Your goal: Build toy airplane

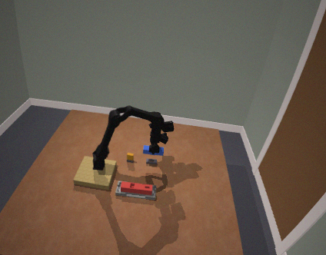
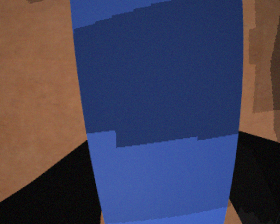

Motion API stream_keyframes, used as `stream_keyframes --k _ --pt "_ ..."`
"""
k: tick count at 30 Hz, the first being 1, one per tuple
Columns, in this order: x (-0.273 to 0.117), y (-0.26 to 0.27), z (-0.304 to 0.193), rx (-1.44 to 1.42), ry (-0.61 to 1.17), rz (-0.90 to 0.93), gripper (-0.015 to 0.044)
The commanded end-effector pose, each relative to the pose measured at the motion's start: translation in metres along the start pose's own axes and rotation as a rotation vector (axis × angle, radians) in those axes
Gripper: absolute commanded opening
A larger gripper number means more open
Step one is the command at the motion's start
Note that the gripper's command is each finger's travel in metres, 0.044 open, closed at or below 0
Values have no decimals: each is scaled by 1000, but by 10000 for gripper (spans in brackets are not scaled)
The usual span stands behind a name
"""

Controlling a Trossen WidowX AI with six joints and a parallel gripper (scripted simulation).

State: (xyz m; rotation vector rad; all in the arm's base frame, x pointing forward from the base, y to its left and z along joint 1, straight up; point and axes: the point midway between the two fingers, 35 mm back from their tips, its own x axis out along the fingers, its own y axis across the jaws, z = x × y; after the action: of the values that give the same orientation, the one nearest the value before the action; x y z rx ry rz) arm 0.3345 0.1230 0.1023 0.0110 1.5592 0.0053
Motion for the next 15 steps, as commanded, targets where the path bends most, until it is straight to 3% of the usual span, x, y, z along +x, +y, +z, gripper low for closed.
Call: stream_keyframes --k 1,15 --pt "-19 0 1 -2 -15 5 0" --pt "-56 -3 -5 -4 -14 5 0"
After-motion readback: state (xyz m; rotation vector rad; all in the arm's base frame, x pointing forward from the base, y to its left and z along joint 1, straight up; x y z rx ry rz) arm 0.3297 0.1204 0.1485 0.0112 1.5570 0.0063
